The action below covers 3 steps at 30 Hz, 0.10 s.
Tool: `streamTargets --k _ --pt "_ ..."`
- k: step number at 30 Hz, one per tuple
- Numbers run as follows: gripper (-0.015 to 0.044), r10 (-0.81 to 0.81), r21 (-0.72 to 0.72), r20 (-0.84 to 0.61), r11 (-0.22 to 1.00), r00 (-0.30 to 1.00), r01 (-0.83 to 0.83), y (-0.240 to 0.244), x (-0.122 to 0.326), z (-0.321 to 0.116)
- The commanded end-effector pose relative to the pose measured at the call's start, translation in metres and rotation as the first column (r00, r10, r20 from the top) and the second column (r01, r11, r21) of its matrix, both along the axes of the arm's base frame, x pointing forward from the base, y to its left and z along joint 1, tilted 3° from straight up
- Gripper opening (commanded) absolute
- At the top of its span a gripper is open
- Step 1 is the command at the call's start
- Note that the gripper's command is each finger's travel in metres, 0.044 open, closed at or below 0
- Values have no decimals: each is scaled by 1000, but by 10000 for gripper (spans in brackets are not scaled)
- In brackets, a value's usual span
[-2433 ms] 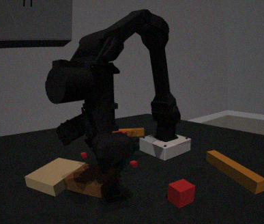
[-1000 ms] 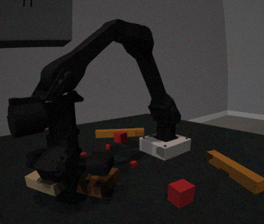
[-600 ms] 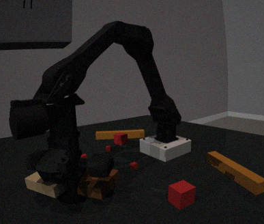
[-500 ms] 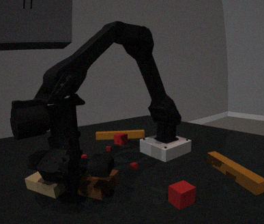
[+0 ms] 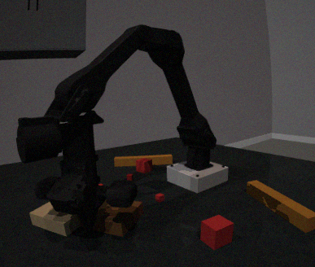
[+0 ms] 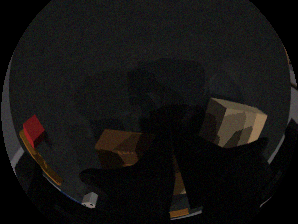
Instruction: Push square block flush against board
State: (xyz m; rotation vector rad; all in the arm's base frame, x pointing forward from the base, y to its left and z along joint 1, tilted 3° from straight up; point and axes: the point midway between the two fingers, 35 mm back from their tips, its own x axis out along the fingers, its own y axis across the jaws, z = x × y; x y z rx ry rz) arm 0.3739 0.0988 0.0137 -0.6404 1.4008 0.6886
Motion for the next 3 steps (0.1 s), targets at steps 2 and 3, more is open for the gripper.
streamTargets --k 2,3 --pt "0 4 -2 -6 1000 1000 -4 4 4 -1" --pt "0 4 -2 -6 1000 1000 -4 5 5 -1"
